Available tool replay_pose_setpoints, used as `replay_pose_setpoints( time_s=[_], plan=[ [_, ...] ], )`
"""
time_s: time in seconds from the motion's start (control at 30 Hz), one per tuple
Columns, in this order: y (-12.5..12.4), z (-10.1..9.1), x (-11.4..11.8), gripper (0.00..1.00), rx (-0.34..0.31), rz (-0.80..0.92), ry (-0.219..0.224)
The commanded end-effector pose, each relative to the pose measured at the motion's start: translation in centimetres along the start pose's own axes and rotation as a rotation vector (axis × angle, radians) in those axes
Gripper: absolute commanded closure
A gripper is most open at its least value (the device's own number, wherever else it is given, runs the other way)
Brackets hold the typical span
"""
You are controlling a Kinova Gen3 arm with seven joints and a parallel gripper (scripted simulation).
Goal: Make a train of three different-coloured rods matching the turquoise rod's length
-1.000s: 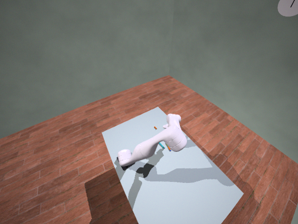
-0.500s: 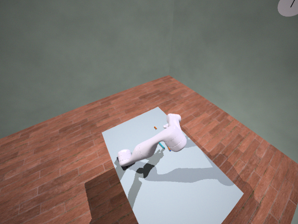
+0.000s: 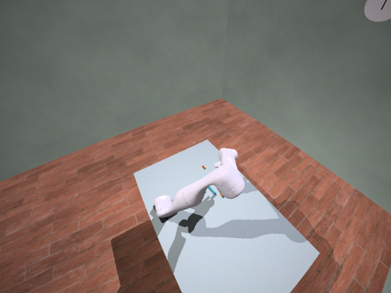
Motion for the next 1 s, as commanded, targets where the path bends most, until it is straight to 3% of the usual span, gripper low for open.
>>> replay_pose_setpoints(
  time_s=[0.0, 0.43, 0.7, 0.97],
  plan=[
    [0.0, -0.6, 0.1, 0.0, 0.0, 0.001, 0.005],
    [0.0, -7.0, 0.1, 0.0, 0.0, 0.001, 0.005],
    [0.0, -8.7, 0.1, 0.0, 0.0, 0.001, 0.005],
    [0.0, -8.9, 0.1, 0.0, 0.0, 0.001, 0.005]
  ],
)
Point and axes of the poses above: the point where the finger pads meet when closed, its own z axis out along the fingers, its own x axis across the jaws, y = z × x, the point moved 1 cm from there along -z, back along the fingers, and after that the axes turned 6 degrees about -z, right-handed, at the moved point
